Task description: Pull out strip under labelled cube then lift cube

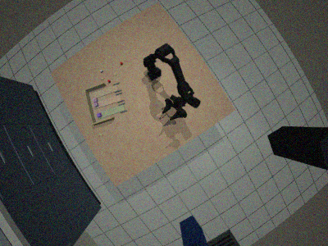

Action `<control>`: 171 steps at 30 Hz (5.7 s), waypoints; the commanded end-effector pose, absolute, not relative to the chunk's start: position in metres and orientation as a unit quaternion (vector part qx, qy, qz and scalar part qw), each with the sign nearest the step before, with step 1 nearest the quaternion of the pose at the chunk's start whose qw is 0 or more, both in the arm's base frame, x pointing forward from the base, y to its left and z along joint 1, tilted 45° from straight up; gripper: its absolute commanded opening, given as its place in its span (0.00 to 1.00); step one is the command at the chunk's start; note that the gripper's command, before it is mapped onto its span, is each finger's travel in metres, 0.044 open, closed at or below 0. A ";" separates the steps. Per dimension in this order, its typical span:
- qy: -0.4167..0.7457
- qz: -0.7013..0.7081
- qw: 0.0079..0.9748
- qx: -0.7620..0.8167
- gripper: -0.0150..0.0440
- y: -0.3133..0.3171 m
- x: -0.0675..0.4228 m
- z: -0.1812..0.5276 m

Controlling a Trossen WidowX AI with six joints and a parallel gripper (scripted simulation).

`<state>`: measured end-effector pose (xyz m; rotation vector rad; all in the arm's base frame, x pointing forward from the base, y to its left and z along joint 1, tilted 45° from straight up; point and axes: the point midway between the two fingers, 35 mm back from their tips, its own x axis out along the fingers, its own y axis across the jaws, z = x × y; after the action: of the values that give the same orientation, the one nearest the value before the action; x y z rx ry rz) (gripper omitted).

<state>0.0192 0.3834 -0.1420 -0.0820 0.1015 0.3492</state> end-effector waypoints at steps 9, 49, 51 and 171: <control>0.111 0.086 0.980 -0.143 0.93 0.382 0.107 -0.072; 0.269 -0.067 0.887 -0.370 0.80 0.146 0.299 0.108; 0.305 -0.079 0.879 -0.359 0.71 0.147 0.311 0.100; 0.590 -0.306 0.715 -0.218 0.25 0.042 0.380 -0.026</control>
<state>0.3803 0.0436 -0.0247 -0.4732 1.3041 -0.6751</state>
